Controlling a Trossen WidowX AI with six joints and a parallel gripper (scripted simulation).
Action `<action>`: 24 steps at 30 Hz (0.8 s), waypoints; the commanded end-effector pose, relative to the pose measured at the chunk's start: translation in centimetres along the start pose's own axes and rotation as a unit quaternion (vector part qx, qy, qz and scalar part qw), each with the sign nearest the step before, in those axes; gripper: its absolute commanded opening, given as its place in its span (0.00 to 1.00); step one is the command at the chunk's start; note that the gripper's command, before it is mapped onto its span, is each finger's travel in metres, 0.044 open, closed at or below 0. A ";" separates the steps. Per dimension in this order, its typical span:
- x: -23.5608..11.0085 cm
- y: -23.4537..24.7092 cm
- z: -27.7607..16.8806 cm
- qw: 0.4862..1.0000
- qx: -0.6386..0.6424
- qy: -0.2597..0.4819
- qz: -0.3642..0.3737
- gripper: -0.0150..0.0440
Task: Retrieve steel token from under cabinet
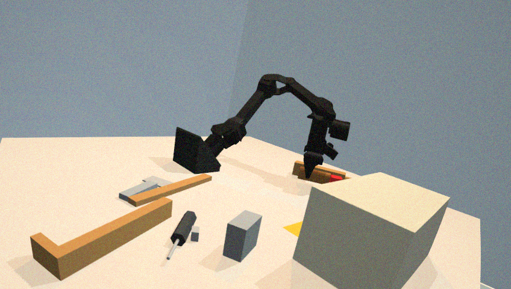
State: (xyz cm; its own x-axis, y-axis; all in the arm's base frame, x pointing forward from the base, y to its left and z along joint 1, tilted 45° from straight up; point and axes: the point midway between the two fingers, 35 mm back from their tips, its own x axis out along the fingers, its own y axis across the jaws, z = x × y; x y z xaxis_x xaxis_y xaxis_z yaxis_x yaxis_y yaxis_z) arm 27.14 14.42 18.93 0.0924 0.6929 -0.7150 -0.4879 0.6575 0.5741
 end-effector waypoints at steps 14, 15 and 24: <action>-0.4 1.3 1.5 1.000 -0.002 -0.008 0.001 0.25; -0.4 1.3 1.5 1.000 0.001 -0.008 0.001 0.25; -0.4 1.3 1.5 0.999 0.035 -0.008 0.001 0.25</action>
State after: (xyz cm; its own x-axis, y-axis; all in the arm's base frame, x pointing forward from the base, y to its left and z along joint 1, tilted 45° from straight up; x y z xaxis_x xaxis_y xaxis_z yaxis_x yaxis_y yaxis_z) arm 27.62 15.50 20.31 0.0993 0.6961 -0.7110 -0.4395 0.6717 0.5963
